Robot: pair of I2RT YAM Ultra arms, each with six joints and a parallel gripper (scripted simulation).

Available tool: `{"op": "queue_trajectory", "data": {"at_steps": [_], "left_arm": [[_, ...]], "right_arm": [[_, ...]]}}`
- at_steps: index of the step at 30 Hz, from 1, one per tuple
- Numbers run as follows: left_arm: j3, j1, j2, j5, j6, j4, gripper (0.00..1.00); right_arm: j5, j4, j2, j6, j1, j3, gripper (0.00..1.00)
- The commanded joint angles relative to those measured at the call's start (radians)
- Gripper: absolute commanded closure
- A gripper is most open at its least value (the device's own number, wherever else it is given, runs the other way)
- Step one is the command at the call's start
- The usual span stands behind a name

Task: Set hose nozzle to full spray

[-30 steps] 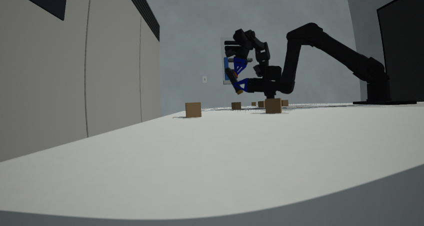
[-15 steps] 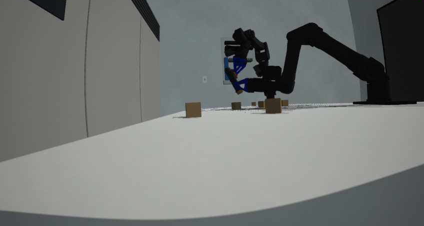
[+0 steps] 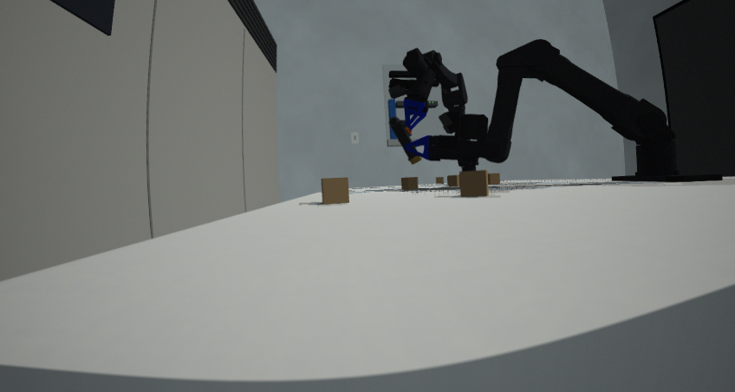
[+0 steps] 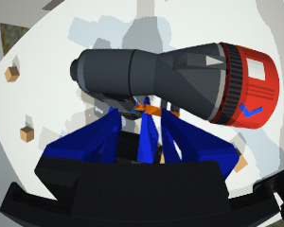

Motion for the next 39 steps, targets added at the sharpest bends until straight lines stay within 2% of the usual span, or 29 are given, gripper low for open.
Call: {"op": "queue_trajectory", "data": {"at_steps": [1,5,8,26,29,39], "left_arm": [[0.037,-0.009,-0.037,0.037,-0.005,0.093,0.64],[0.036,-0.009,-0.037,0.038,-0.005,0.093,0.64],[0.036,-0.009,-0.037,0.038,-0.005,0.093,0.64],[0.036,-0.009,-0.037,0.041,-0.007,0.094,0.64],[0.036,-0.009,-0.037,0.041,-0.007,0.094,0.64],[0.036,-0.009,-0.037,0.042,-0.009,0.093,0.64]], "right_arm": [[-0.004,0.044,-0.008,0.009,0.01,0.032,0.63],[0.0,0.056,0.01,0.014,0.019,0.036,0.63],[-0.006,0.062,0.004,0.016,0.021,-0.031,0.63],[-0.026,0.108,-0.025,0.026,-0.006,-0.078,0.63],[-0.015,0.106,-0.032,0.014,0.022,-0.034,0.63],[-0.012,0.107,-0.02,0.014,0.004,-0.033,0.63]]}}
